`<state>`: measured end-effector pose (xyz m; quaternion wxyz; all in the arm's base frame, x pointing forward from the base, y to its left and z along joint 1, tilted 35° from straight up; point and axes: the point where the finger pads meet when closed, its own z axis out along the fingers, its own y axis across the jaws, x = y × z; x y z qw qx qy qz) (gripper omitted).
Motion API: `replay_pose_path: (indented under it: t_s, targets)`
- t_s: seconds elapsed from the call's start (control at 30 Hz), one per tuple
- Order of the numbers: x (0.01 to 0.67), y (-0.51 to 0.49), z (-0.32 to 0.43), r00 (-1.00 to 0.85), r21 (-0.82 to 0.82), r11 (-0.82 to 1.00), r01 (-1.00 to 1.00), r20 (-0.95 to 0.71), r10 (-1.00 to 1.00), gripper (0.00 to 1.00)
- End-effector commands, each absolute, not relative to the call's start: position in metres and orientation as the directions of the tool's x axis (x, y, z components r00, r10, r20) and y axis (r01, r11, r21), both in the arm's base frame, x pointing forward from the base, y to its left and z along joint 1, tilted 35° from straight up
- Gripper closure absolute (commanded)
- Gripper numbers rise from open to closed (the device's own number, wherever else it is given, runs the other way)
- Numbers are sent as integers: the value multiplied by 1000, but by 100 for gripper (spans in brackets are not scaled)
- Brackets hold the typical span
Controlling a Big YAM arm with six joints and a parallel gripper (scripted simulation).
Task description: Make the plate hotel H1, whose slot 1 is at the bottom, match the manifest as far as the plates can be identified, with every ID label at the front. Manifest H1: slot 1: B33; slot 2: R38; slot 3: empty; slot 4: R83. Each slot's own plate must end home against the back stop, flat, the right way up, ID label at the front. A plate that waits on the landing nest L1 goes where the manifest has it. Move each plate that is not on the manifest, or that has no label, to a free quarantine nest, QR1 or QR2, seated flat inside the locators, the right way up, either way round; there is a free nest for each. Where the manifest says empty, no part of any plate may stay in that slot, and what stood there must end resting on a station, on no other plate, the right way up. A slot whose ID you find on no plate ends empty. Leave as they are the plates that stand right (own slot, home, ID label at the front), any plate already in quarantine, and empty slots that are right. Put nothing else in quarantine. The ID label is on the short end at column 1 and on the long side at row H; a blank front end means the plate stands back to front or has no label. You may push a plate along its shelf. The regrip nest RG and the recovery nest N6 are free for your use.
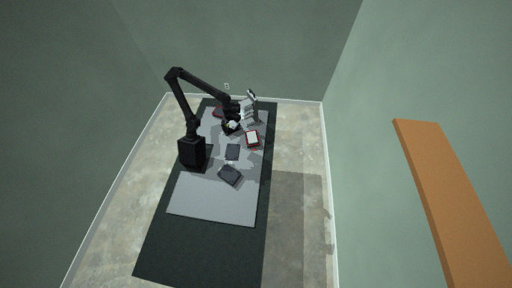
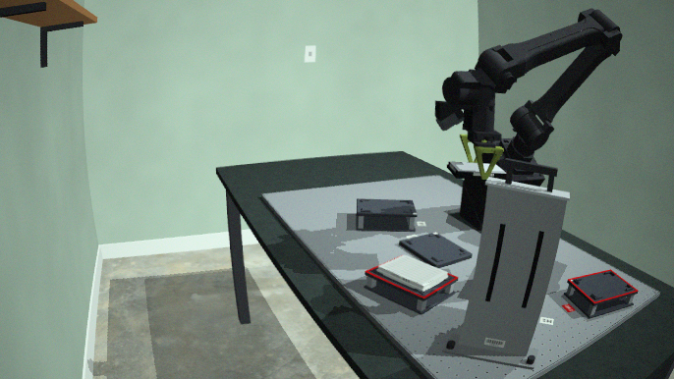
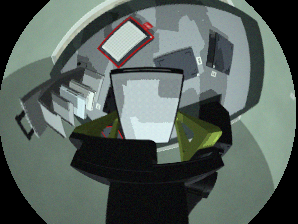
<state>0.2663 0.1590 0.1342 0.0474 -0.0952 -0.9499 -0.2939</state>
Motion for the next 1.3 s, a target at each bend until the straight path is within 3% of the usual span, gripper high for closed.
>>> replay_pose_path:
  t_s: [0.0,0.1,1.27]
  targets:
    - [271,146,128,-945,527,786,324,209,250,14]
    - [289,147,144,-949,545,777,315,175,262,14]
    - [292,95,93,-647,356,541,762,439,623,14]
